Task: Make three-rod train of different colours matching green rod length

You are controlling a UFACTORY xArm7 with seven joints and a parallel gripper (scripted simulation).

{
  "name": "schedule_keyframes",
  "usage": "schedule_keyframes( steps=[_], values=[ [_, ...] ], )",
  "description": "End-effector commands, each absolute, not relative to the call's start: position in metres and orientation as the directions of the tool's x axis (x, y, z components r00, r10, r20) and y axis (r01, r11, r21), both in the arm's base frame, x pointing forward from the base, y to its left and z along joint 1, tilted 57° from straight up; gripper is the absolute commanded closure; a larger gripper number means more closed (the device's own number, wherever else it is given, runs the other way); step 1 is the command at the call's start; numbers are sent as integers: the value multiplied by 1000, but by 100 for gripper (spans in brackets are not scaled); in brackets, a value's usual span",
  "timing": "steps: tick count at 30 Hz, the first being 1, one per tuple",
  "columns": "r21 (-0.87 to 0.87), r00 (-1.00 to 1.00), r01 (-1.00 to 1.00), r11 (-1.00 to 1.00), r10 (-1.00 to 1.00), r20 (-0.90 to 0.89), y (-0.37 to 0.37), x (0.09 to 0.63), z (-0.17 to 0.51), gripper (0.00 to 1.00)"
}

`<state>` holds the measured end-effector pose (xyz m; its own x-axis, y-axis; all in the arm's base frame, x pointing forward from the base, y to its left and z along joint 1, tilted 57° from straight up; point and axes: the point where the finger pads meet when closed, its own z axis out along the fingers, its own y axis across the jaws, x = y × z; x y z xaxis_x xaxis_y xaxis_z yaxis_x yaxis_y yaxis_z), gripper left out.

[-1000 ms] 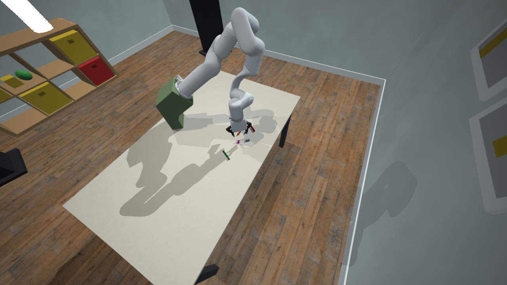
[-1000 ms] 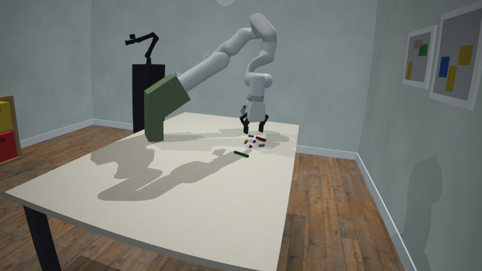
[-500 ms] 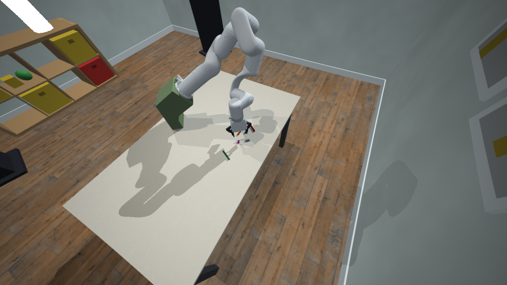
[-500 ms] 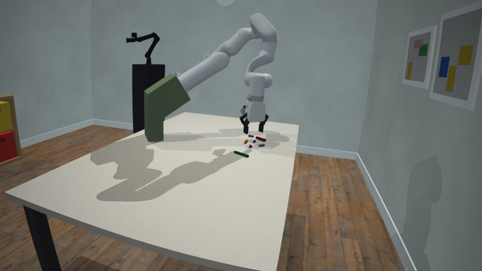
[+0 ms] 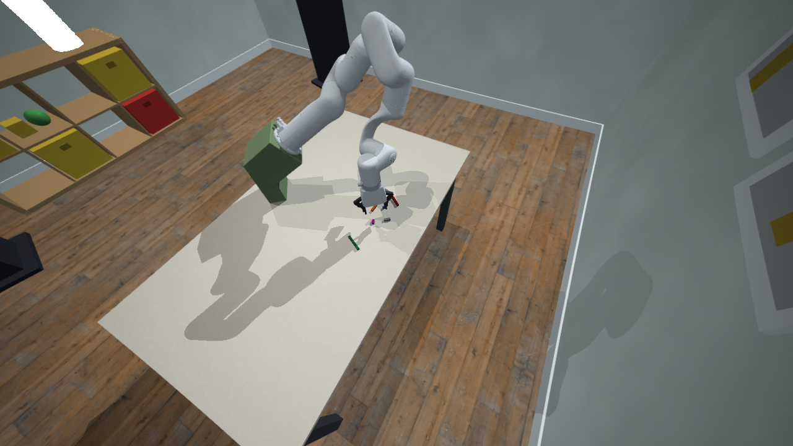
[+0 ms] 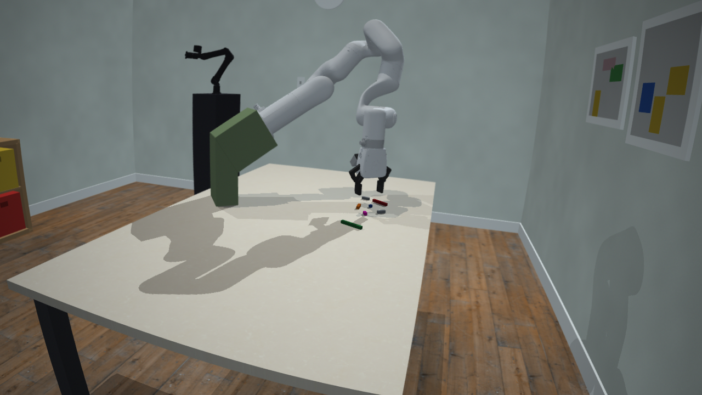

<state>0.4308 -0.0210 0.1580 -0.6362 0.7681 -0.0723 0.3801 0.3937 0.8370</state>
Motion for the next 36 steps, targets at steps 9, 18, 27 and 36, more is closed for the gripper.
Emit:
schedule_keyframes(
  steps=[9, 18, 27, 36],
  values=[
    [835, -644, 365, 411, 760, -93, -22, 431, 159, 0],
    [782, -720, 187, 595, 625, -303, -17, 432, 163, 0],
    [674, -747, -8, 739, 444, -495, -11, 434, 168, 0],
    [523, -722, -201, 828, 235, -651, -7, 435, 173, 0]
  ],
)
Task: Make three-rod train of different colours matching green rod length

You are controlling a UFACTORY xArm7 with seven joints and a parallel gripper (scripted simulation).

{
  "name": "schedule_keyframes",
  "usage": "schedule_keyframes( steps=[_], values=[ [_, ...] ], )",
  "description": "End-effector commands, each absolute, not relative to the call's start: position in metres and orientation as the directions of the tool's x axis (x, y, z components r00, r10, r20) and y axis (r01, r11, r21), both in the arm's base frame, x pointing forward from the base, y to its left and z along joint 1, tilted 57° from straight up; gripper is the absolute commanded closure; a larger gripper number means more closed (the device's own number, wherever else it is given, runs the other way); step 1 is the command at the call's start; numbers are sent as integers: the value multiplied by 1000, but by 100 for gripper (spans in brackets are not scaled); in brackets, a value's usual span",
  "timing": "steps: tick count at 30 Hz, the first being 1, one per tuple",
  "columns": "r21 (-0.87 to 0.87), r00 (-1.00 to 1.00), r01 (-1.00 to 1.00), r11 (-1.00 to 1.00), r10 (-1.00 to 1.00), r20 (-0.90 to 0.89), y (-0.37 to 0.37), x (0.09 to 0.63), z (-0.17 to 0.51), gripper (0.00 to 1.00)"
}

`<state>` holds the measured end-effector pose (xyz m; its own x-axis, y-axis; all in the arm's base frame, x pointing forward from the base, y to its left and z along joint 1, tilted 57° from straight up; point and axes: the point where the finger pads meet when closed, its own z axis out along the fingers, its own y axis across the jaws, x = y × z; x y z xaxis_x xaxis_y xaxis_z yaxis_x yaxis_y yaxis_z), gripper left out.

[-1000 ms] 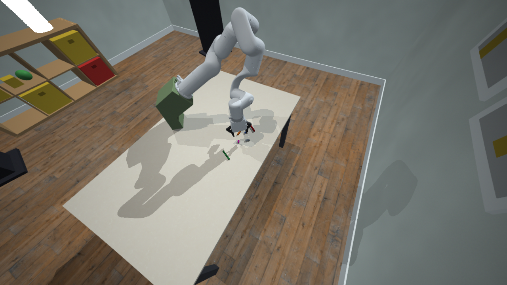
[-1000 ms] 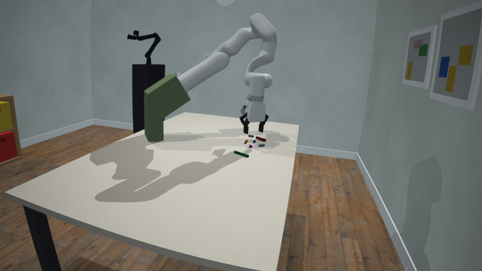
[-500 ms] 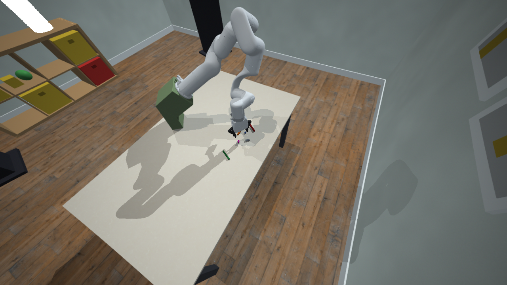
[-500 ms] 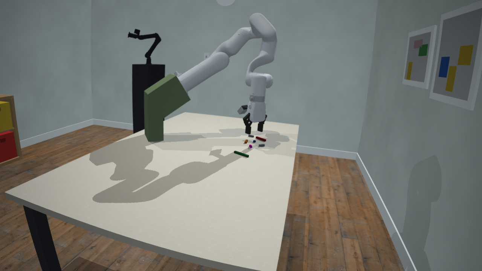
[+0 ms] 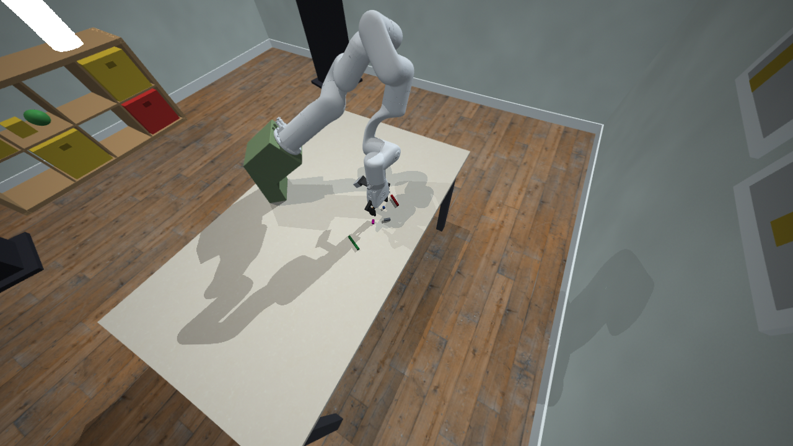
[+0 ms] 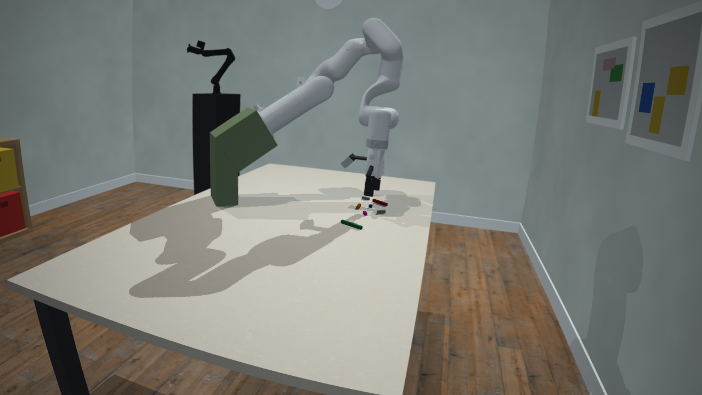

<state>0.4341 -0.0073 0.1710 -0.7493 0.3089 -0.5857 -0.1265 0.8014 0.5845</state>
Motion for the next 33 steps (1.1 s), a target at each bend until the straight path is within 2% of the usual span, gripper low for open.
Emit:
schedule_keyframes(
  steps=[1, 3, 16, 18, 19, 33],
  values=[
    [523, -722, -201, 828, 235, -651, -7, 435, 173, 0],
    [441, -694, -287, 850, 133, -708, -4, 435, 176, 0],
    [122, -523, -541, 832, -220, -824, 3, 437, 184, 0],
    [122, -523, -541, 832, -220, -824, 3, 437, 184, 0],
    [44, -470, -588, 808, -297, -831, 5, 438, 186, 0],
    [-314, -176, -731, 605, -612, -771, 12, 440, 196, 0]
  ],
)
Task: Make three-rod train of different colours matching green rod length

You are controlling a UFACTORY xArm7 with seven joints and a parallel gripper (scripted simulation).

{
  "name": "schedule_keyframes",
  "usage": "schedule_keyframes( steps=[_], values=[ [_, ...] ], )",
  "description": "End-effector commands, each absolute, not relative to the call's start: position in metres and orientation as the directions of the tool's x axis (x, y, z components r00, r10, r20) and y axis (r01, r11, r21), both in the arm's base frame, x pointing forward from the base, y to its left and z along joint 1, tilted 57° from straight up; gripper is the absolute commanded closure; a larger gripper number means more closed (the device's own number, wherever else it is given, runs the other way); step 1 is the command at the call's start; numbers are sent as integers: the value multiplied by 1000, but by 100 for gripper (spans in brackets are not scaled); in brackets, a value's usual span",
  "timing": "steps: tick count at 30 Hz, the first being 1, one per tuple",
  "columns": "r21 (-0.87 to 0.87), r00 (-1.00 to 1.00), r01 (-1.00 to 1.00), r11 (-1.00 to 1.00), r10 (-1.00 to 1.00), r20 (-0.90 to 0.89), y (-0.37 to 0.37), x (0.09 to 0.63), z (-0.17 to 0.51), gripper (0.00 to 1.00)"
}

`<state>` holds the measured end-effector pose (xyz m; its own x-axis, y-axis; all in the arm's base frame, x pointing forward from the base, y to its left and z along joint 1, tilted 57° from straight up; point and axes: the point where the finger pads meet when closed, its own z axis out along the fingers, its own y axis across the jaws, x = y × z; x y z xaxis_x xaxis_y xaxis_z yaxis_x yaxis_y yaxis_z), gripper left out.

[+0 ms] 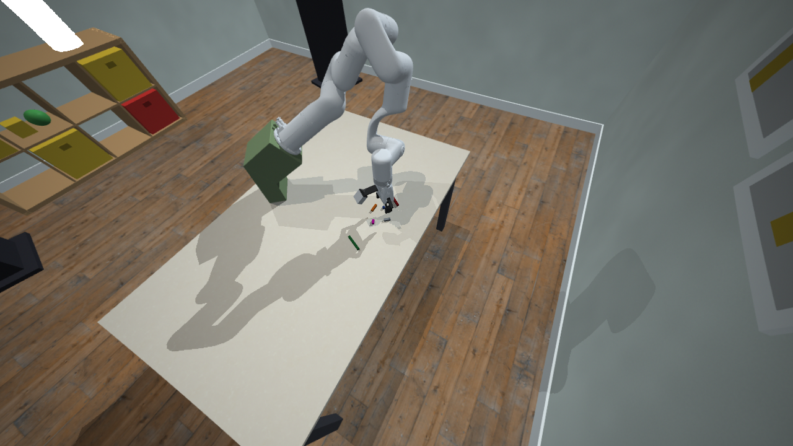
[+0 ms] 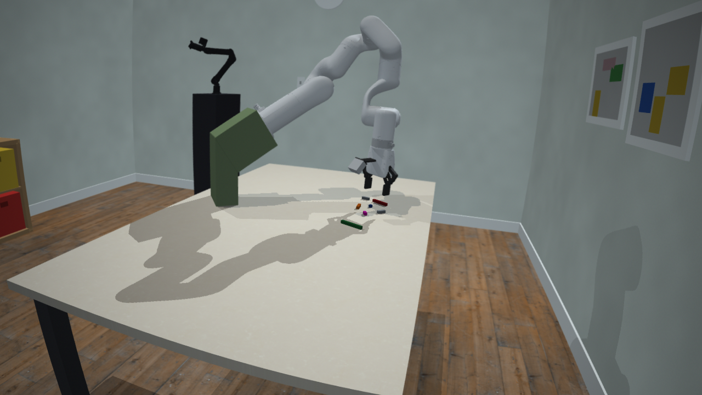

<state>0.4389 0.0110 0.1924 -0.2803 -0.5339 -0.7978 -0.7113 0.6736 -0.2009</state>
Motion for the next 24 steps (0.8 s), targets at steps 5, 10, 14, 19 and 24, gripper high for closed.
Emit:
schedule_keyframes(
  steps=[5, 10, 14, 19, 24],
  values=[
    [-421, -70, -748, 512, -692, -718, 15, 440, 199, 0],
    [-532, 52, -749, 395, -765, -641, 17, 441, 203, 0],
    [-611, 148, -735, 293, -810, -567, 19, 442, 206, 0],
    [-665, 219, -716, 213, -835, -504, 21, 442, 209, 0],
    [-754, 357, -656, 44, -861, -361, 24, 443, 214, 0]
  ],
)
